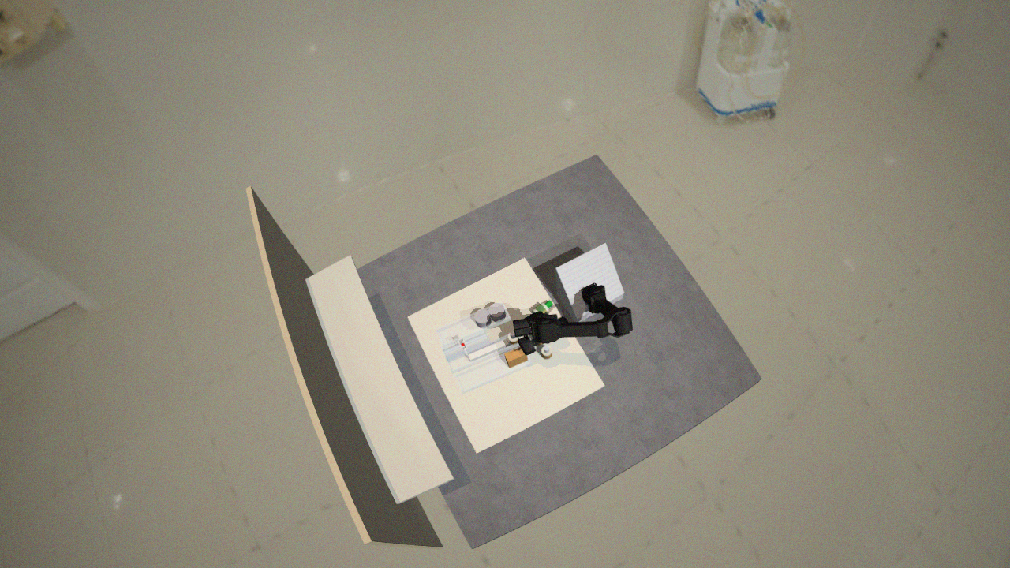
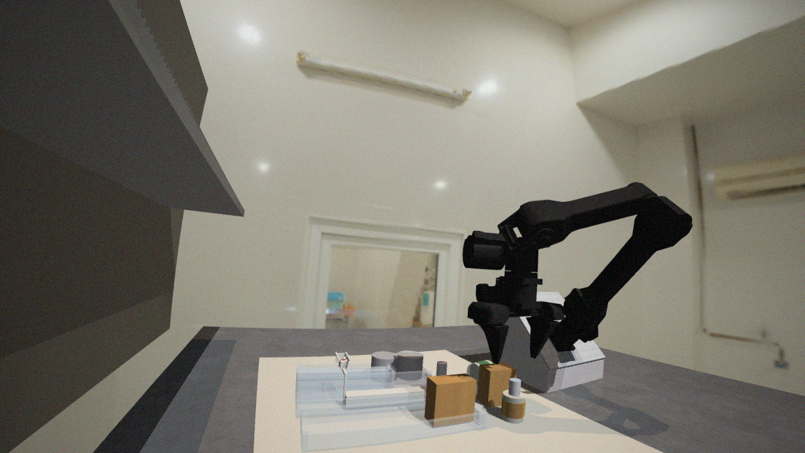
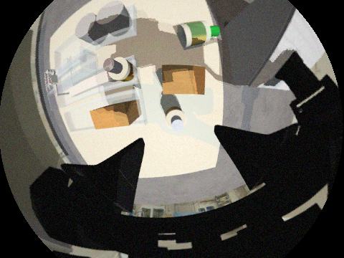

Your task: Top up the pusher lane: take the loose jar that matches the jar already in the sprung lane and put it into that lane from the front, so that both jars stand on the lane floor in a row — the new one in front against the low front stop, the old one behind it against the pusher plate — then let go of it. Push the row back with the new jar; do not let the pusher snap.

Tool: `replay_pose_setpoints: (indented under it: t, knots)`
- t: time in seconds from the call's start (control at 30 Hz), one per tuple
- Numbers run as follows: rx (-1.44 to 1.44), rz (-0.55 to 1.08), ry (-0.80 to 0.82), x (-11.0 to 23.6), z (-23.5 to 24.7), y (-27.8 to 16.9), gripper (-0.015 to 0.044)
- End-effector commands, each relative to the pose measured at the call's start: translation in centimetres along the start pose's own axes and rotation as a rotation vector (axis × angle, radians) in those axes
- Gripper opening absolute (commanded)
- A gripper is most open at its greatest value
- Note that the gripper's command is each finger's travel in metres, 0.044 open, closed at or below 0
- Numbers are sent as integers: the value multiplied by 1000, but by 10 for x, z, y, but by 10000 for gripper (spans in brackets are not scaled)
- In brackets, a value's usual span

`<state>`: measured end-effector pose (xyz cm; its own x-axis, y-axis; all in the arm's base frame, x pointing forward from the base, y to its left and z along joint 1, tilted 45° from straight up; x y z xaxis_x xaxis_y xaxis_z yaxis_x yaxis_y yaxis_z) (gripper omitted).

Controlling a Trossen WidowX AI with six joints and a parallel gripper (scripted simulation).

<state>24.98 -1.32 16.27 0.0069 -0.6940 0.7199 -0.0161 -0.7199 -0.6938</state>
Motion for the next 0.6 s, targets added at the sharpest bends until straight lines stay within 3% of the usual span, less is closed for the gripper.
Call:
replay_pose_setpoints:
  t: [0.0,0.57]
  knots:
    - [-1,7,-4,-13,-1,-3,440]
    - [-1,8,-4,-48,-1,-2,440]
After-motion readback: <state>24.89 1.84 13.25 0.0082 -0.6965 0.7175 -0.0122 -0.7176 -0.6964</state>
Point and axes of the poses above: the point midway between the two fingers, 35 mm back from their tips, its own x axis back along the fingers, its own z axis across the jaws, y = z × x, the point moved 9 cm from there along x, back along the fingers, and after that the axes turned 3 degrees about -x, right-handed, at the moved point
